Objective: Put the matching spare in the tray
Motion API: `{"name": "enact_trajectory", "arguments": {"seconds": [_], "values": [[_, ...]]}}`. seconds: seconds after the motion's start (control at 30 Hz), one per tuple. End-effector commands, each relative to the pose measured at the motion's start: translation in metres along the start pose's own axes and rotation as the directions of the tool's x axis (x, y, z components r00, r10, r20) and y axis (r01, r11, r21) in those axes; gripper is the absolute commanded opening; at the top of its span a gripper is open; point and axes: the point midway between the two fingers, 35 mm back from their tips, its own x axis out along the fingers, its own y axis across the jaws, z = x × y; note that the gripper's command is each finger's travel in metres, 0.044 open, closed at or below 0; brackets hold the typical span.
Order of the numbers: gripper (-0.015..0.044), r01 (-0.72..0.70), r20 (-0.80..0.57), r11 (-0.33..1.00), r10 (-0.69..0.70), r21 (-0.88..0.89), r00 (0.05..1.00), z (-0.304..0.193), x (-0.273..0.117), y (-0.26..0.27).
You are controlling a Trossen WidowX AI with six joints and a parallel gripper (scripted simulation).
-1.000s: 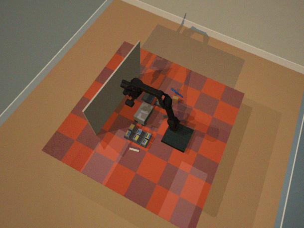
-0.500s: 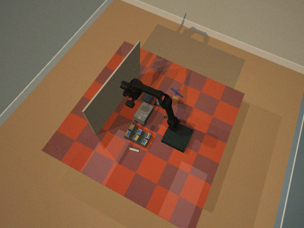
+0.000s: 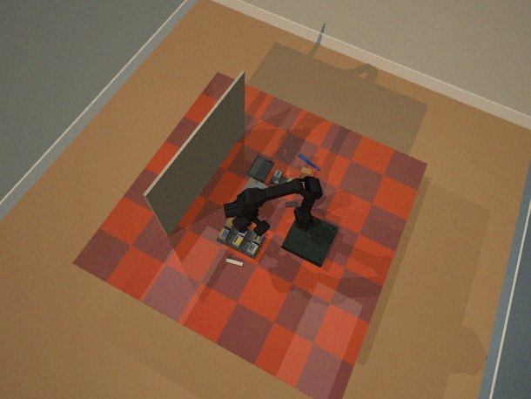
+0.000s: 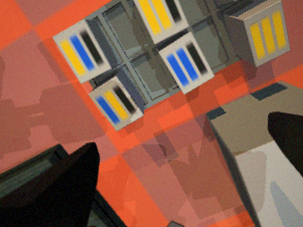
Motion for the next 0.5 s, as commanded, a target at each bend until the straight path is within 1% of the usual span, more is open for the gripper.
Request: {"name": "enact_trajectory", "arguments": {"seconds": [0.0,0.37,0.47], "values": [[0.0440,0.002,0.000,0.931,-0.002,-0.366,1.000,-0.008,0.019,0.056],[0.0440,0.001,0.000,0.922,-0.002,-0.387,1.000,-0.009,0.020,0.059],[0.0361,0.001,0.000,0.922,-0.002,-0.387,1.000,-0.009,0.032,0.057]]}}
